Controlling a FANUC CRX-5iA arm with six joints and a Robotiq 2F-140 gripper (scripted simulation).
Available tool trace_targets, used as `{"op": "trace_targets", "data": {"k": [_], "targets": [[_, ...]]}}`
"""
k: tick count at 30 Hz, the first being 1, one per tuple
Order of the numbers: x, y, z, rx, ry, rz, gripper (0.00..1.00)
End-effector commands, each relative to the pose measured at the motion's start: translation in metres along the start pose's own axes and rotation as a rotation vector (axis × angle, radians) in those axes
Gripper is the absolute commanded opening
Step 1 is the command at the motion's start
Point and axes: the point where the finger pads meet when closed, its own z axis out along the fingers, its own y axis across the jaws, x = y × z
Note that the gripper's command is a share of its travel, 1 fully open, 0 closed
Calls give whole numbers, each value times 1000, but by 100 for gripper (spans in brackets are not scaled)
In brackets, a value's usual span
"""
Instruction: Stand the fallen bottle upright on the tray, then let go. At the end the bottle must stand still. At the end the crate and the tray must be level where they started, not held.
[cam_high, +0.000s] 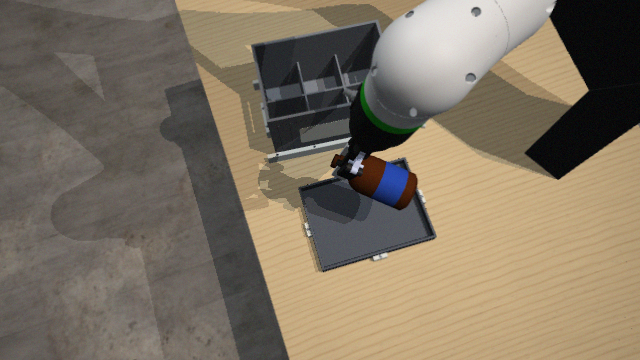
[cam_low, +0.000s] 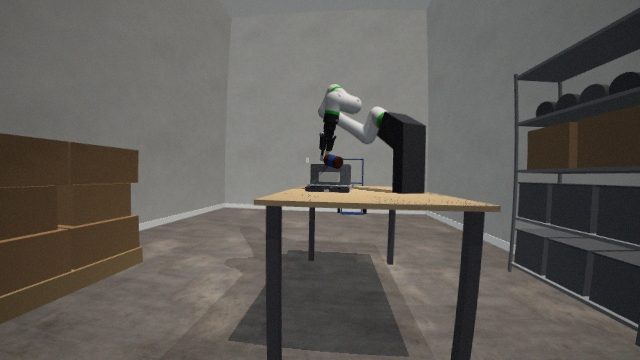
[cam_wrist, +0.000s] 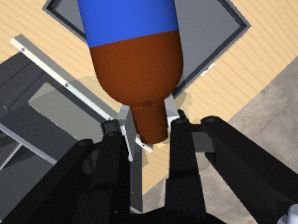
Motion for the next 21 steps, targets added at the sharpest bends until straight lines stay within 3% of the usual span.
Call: {"op": "trace_targets", "data": {"k": [1, 21], "targets": [[0, 0, 0, 1, -21, 0, 0], [2, 1, -1, -4, -119, 1, 0]]}}
